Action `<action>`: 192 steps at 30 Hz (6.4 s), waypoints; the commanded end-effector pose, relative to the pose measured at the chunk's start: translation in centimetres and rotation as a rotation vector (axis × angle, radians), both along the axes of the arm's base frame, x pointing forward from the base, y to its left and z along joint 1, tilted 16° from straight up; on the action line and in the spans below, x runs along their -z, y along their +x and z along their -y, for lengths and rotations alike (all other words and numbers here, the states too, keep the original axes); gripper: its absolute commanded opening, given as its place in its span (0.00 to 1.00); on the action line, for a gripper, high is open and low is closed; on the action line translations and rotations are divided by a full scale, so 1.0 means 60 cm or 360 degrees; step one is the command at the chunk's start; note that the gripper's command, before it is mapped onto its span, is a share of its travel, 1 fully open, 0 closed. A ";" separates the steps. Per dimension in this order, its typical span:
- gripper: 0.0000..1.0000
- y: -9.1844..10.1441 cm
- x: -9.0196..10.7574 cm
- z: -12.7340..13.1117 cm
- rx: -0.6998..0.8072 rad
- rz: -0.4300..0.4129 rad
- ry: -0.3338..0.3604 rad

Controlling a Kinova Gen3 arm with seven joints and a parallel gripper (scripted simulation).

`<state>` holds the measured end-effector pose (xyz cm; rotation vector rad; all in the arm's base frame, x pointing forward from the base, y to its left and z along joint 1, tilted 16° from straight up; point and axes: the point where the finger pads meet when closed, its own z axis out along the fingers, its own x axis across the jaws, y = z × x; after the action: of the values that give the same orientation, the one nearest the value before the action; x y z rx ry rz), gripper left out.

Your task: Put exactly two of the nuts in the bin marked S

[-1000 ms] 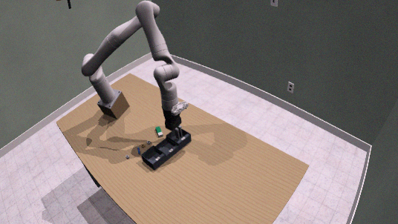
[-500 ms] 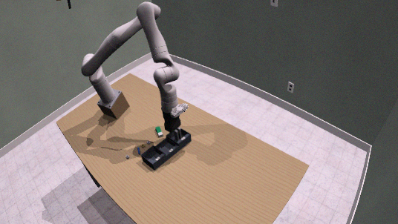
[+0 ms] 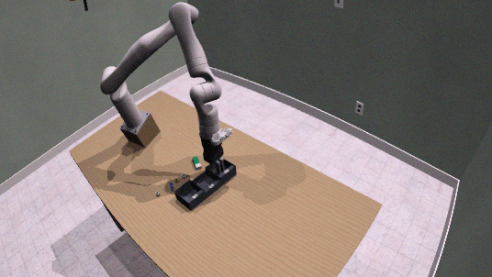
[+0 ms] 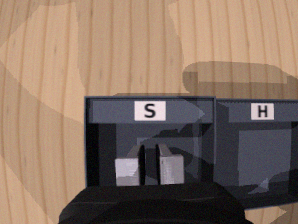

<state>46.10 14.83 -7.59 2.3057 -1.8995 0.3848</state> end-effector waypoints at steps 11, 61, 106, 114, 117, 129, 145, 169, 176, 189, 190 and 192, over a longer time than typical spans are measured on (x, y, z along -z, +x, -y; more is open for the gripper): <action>0.31 0.001 -0.001 -0.001 -0.0001 0.0002 0.0002; 0.31 -0.011 -0.096 -0.027 -0.0001 0.0002 0.0002; 0.64 -0.105 -0.208 0.094 0.1144 0.0310 0.0137; 0.64 -0.133 -0.173 0.164 0.1602 0.0434 0.0191; 0.64 -0.147 -0.155 0.199 0.1832 0.0496 0.0218; 0.64 -0.161 -0.137 0.233 0.2595 0.0702 0.0309; 0.64 -0.161 -0.138 0.234 0.2662 0.0720 0.0317; 0.64 -0.159 -0.106 0.243 0.2662 0.0720 0.0317; 0.64 -0.157 -0.075 0.256 0.2662 0.0720 0.0317; 0.64 -0.153 -0.049 0.265 0.2662 0.0720 0.0317; 0.64 -0.153 -0.049 0.264 0.2662 0.0720 0.0317; 0.64 -0.153 -0.049 0.263 0.2662 0.0720 0.0317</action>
<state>36.87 -1.02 -4.69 0.0295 -3.2251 0.4280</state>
